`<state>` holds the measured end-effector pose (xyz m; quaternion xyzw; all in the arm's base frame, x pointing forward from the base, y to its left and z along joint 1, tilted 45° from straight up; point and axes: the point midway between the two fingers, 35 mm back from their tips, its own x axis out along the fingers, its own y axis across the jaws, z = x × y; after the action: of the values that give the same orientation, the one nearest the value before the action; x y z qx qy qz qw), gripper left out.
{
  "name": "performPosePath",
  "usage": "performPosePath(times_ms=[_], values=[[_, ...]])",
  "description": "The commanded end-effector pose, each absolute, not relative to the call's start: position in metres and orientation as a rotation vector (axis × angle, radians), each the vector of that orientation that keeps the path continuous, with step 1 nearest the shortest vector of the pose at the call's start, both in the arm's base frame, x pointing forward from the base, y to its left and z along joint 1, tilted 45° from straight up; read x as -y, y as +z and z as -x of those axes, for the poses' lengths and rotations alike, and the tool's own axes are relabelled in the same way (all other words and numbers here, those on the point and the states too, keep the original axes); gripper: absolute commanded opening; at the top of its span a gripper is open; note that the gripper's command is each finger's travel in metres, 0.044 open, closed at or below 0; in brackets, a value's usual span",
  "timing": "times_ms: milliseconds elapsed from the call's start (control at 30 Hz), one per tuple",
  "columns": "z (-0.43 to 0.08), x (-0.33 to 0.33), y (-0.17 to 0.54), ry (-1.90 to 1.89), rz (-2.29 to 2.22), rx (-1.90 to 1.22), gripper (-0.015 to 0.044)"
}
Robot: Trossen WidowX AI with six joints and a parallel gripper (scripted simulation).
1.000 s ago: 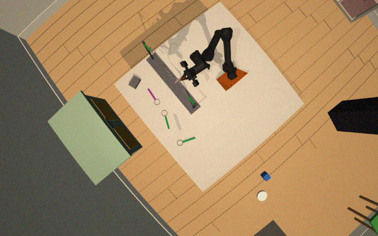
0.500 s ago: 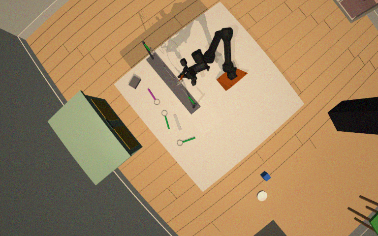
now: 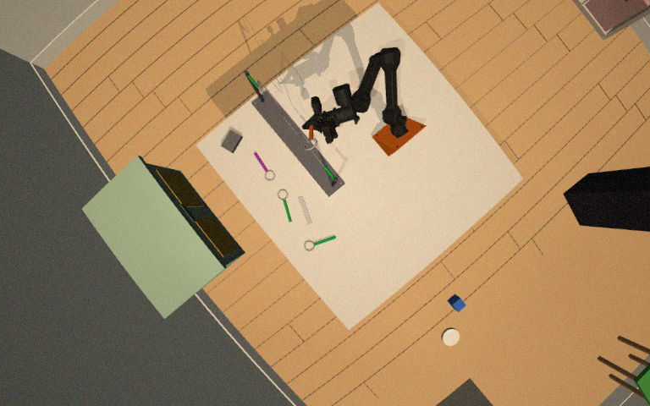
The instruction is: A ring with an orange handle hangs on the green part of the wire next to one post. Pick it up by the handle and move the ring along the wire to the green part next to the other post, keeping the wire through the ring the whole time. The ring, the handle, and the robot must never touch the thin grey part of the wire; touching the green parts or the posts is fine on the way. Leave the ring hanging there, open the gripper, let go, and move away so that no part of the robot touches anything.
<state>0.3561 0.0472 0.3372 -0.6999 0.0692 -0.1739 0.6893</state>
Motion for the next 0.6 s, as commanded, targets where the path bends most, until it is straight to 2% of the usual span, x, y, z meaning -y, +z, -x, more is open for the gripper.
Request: performPosePath(times_ms=[0,567], values=[[-0.356,-0.048,0.341,-0.409,1.656,-0.128,-0.0150],[-0.355,-0.054,0.364,-0.508,1.995,-0.017,-0.0150]])
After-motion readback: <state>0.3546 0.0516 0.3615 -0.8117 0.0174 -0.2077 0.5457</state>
